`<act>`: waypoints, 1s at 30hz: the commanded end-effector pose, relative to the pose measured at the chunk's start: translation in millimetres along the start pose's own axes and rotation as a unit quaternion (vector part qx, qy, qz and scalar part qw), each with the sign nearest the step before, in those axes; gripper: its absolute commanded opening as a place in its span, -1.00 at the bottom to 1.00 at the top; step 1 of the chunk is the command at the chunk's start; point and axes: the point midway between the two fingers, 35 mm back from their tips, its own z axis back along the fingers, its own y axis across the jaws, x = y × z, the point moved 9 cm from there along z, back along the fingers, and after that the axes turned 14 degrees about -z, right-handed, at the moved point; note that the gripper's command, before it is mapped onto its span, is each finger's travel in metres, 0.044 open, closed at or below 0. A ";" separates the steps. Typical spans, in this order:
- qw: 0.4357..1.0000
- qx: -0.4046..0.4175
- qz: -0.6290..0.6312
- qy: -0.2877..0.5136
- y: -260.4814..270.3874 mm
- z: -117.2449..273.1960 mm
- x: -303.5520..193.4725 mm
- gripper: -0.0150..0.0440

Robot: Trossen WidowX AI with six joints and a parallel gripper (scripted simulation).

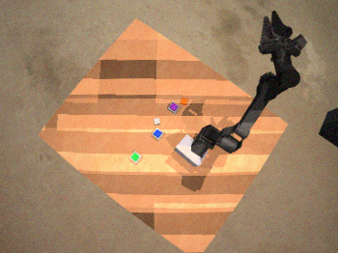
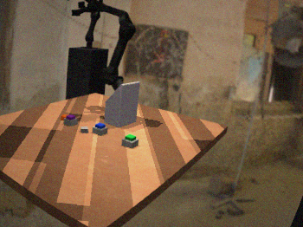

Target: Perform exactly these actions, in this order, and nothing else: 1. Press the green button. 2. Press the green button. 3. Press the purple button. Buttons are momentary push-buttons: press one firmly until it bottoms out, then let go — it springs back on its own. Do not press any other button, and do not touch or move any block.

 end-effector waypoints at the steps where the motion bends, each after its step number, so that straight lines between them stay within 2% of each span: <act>1: 1.000 -0.003 -0.007 -0.001 -5.0 0.2 -0.3 0.86; 4: 0.994 -0.034 -0.100 -0.018 -67.7 2.0 -3.4 0.86; 14: 0.952 -0.086 -0.291 -0.035 -176.2 -10.2 -26.7 0.86; 22: 0.886 -0.148 -0.439 -0.005 -252.3 -36.8 -91.2 0.86; 30: 0.811 -0.212 -0.543 0.061 -290.7 -68.1 -178.7 0.86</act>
